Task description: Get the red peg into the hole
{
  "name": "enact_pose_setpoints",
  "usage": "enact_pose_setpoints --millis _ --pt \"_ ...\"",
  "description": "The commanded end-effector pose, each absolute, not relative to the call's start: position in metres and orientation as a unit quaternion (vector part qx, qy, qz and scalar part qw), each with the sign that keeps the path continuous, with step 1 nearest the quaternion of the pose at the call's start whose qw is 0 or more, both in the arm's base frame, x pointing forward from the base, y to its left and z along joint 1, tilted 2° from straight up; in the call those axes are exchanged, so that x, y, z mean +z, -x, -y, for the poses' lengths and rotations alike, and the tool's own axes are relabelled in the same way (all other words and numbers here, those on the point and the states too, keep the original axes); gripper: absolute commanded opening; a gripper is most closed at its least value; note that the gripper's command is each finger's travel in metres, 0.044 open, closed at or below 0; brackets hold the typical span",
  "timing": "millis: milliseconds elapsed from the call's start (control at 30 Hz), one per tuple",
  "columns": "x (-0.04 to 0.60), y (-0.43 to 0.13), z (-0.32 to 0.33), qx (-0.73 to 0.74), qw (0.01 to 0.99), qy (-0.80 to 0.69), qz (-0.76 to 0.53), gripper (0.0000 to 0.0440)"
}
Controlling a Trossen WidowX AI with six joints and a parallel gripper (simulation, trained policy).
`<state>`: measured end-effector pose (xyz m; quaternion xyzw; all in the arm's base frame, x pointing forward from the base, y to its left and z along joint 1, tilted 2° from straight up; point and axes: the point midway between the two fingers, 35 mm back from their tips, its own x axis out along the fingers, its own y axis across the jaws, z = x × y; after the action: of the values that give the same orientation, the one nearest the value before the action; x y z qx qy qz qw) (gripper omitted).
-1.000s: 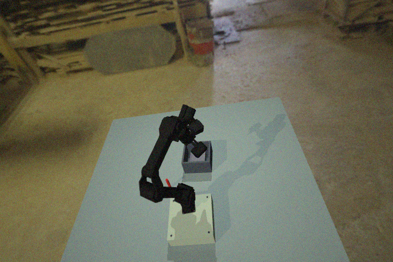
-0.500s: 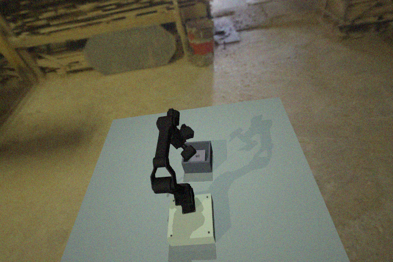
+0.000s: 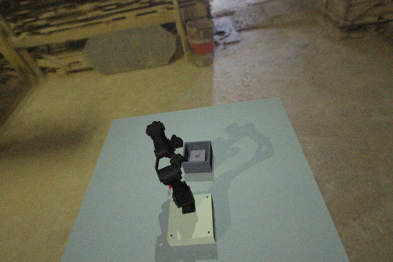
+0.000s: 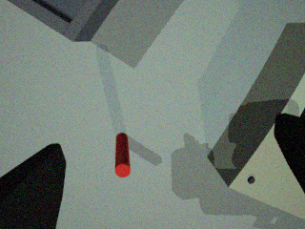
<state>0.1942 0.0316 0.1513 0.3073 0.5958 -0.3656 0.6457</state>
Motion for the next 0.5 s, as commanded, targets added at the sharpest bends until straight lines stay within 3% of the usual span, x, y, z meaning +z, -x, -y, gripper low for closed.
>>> enact_pose_setpoints --millis 0,467 --pt "0.135 -0.19 -0.043 -0.383 0.636 -0.296 -0.601 0.044" --pt "0.07 -0.183 -0.079 -0.412 0.624 -0.279 -0.603 0.044"
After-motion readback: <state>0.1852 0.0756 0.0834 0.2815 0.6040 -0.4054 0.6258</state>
